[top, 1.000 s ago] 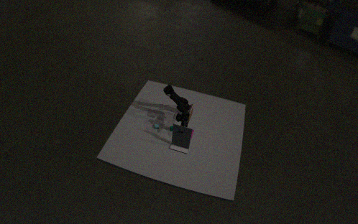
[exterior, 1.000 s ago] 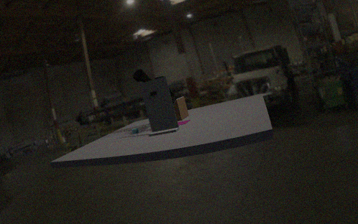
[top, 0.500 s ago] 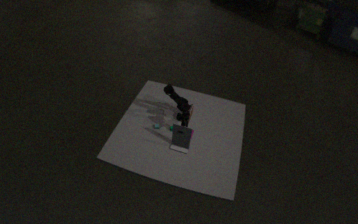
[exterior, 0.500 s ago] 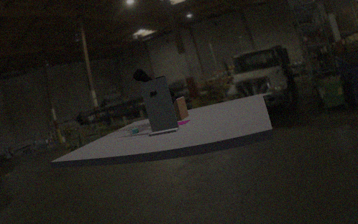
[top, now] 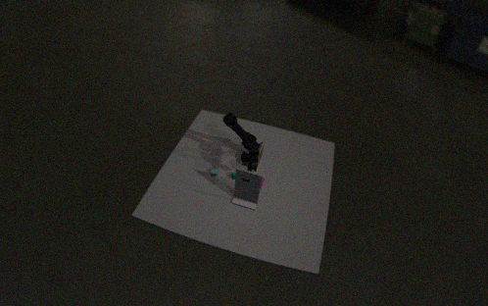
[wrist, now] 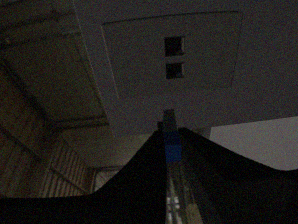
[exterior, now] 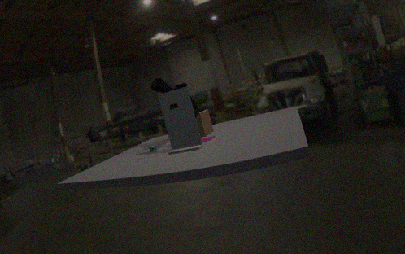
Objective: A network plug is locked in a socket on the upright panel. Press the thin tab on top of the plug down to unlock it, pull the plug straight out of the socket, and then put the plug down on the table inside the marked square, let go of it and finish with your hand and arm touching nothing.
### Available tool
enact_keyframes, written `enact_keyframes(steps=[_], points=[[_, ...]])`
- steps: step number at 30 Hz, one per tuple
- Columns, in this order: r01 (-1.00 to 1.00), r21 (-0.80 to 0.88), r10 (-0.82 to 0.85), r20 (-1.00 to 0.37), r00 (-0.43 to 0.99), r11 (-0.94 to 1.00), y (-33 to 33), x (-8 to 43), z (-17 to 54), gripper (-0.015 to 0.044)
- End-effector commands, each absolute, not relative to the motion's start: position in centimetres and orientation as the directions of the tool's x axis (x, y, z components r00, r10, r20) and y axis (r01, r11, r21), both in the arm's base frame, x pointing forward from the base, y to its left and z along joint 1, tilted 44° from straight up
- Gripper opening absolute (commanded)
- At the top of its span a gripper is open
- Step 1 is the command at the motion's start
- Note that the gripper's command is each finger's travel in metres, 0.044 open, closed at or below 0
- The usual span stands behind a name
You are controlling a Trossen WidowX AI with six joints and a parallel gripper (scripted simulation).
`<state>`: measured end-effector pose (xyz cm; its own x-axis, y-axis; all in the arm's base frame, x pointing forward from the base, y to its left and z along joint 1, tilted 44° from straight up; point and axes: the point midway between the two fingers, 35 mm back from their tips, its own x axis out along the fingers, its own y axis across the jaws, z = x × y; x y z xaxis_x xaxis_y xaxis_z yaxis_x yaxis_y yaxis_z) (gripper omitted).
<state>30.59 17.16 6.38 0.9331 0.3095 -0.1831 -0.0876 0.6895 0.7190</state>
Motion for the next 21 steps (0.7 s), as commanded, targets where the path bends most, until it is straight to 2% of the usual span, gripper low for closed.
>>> enact_keyframes(steps=[1, 21], points=[[-0.084, 0.724, 0.304, -0.180, 0.936, 0.685, 17.6, 30.3, 7.1, 0.0000], [-0.073, 0.731, 0.296, -0.181, 0.938, 0.678, 19.4, 28.5, 9.4, 0.0000]])
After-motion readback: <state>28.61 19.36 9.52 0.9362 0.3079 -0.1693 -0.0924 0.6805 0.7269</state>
